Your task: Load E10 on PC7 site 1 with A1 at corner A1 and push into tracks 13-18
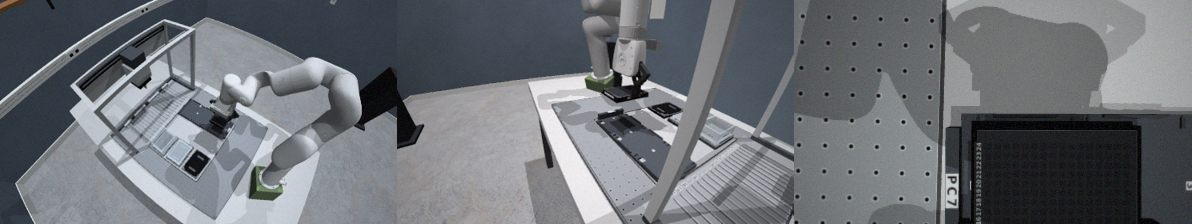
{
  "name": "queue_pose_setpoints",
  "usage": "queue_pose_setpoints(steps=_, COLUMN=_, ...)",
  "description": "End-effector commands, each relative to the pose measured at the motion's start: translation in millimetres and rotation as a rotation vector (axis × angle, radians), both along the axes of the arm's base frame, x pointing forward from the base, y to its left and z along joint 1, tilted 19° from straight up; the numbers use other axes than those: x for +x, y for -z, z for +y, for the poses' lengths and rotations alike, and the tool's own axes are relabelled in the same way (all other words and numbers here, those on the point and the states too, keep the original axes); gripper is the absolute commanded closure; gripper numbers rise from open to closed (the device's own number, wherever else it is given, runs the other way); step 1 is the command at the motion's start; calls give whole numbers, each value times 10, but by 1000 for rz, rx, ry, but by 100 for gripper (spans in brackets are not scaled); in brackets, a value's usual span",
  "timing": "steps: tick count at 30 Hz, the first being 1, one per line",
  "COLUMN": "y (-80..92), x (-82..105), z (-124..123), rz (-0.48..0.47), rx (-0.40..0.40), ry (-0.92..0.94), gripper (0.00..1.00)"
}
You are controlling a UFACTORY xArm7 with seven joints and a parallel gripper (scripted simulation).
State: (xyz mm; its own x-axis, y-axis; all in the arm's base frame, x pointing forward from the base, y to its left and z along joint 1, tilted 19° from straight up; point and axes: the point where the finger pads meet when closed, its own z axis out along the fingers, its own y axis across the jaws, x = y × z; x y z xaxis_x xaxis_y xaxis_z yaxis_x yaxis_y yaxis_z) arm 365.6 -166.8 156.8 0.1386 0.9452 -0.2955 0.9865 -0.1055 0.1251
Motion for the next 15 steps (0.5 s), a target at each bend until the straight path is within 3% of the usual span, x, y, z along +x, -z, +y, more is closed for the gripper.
queue_pose_setpoints(steps=1, y=-18, x=16, z=0, rz=-4, rx=-2, ry=-1, gripper=100)
queue_pose_setpoints(steps=15, y=139, x=30, z=-52, rz=-4, rx=-2, ry=-2, gripper=100)
